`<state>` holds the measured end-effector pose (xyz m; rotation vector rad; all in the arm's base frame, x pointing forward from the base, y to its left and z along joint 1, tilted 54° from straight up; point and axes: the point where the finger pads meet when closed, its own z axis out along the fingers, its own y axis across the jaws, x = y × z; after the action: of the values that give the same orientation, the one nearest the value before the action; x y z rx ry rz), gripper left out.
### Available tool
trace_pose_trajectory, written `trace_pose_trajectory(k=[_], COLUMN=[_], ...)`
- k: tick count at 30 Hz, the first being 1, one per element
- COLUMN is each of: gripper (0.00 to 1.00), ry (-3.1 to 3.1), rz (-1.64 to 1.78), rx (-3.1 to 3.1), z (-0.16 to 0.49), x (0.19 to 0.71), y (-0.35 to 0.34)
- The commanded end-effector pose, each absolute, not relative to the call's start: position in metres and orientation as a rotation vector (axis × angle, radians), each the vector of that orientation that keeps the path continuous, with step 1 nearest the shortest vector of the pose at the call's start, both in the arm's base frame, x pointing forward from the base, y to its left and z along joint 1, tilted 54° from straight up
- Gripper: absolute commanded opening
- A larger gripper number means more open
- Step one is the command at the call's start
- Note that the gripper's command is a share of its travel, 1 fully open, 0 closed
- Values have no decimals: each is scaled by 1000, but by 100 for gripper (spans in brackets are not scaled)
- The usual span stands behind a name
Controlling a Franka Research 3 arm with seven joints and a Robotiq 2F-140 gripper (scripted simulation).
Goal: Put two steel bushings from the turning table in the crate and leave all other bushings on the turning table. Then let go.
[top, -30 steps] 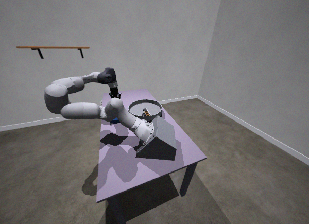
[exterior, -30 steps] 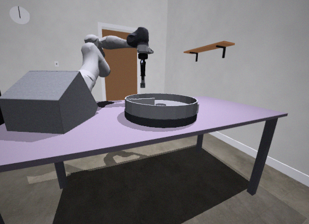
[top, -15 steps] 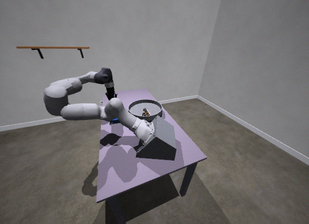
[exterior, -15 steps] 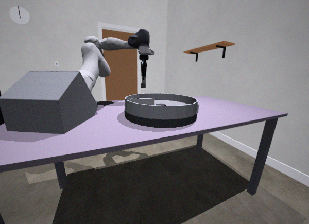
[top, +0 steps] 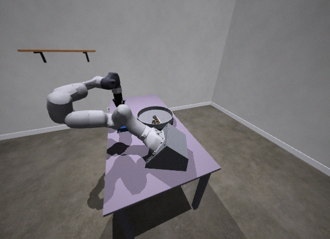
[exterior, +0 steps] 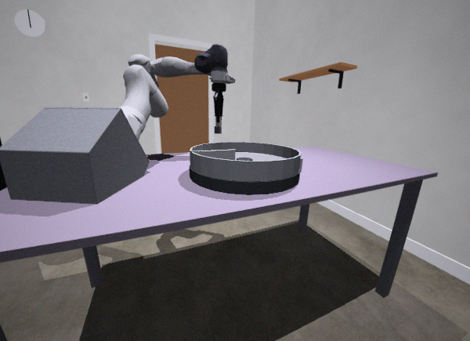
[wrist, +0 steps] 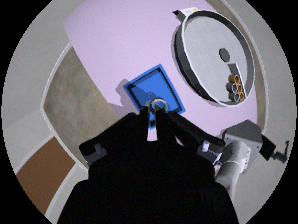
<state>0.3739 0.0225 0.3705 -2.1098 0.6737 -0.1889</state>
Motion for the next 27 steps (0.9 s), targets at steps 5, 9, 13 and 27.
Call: trace_pose_trajectory(k=[5, 9, 13, 27], gripper=[0, 0, 0, 0], ry=[684, 684, 684, 684], rz=[-186, -186, -186, -186], rx=[-2102, -2102, -2102, -2102], z=[373, 373, 373, 376], x=[375, 375, 375, 376], y=[23, 23, 23, 24])
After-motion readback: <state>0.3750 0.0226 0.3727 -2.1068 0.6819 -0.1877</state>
